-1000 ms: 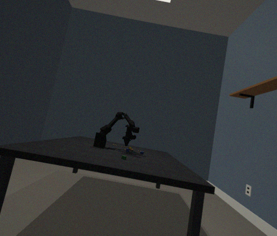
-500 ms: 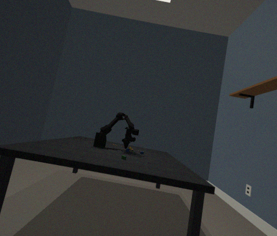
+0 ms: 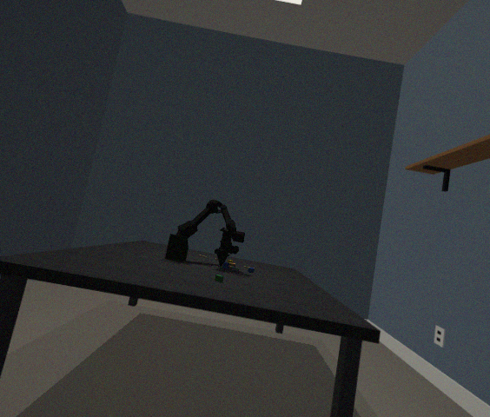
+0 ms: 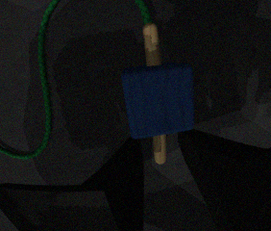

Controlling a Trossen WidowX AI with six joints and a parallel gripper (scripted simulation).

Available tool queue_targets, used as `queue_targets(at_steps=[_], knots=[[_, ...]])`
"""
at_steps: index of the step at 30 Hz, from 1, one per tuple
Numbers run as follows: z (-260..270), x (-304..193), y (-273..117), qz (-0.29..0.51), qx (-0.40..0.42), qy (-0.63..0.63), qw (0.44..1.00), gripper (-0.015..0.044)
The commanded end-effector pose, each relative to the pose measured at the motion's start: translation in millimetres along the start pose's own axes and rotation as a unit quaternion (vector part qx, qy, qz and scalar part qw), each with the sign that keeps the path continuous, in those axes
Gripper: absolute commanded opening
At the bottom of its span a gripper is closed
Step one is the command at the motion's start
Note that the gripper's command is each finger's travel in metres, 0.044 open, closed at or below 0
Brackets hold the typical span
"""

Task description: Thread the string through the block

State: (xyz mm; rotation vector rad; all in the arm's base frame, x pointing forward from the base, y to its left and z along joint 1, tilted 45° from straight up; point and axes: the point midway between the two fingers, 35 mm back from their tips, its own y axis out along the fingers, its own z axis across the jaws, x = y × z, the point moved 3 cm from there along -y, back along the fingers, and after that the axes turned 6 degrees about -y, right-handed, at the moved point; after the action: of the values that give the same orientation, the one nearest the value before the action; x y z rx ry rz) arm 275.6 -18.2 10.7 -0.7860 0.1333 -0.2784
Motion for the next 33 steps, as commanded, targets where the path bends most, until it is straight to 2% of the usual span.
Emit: queue_targets(at_steps=[1,4,33], knots=[[0.2,0.2,-0.2,0.0,0.0,0.0,1.0,0.007],[0.2,0.2,-0.2,0.0,0.0,0.0,1.0,0.0],[2.1,-11.8,-0.3,-0.013,-0.001,-0.003,1.0,0.0]])
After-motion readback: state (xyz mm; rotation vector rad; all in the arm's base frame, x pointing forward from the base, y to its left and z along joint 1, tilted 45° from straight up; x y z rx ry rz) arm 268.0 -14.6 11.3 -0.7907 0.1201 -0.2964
